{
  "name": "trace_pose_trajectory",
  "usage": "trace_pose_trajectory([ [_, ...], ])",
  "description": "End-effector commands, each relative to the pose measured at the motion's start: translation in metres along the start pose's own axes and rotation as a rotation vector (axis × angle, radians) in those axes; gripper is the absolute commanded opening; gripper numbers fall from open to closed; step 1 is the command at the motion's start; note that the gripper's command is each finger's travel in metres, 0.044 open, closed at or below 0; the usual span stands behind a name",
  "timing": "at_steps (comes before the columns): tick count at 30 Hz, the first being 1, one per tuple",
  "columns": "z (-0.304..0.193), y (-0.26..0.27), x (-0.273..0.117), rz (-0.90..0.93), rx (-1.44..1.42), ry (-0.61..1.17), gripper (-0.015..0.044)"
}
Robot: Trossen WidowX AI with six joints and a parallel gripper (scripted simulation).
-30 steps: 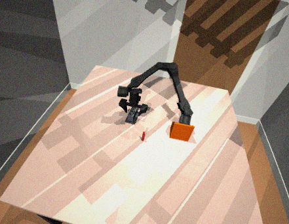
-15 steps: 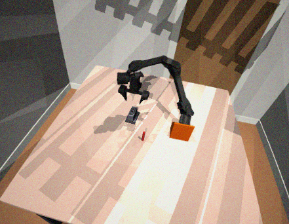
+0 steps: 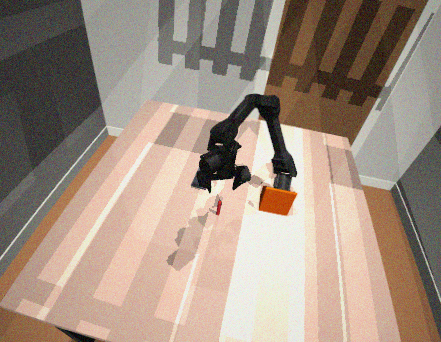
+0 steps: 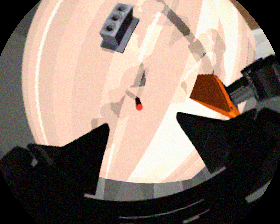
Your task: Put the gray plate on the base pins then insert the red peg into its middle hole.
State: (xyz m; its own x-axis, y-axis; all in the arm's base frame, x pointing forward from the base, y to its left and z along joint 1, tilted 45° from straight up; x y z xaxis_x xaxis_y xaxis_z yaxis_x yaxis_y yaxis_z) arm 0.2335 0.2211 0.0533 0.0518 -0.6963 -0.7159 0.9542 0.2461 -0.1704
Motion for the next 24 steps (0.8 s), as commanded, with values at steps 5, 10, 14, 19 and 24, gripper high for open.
trace_pose_trajectory([
  [5, 0.001, 0.000, 0.035, -0.008, 0.000, 0.003, 0.0440],
  [10, -0.001, 0.000, 0.049, -0.008, 0.000, 0.003, 0.0440],
  [14, -0.001, 0.001, 0.051, -0.008, 0.000, 0.003, 0.0440],
  [19, -0.001, 0.001, 0.059, -0.008, 0.000, 0.003, 0.0440],
  [24, -0.002, 0.001, 0.067, -0.007, 0.000, 0.003, 0.0440],
])
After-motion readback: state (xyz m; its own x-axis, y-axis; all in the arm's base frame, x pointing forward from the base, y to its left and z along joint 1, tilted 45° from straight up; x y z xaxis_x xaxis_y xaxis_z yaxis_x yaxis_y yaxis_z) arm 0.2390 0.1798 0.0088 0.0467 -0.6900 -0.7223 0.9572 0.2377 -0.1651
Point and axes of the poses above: the point midway between the two fingers, 35 mm back from their tips, its own x axis out along the fingers, its own y axis across the jaws, z = x × y, the point moved 10 cm from there along -x, back along the fingers, and after that the axes turned 9 degrees about x, right-handed, at the moved point
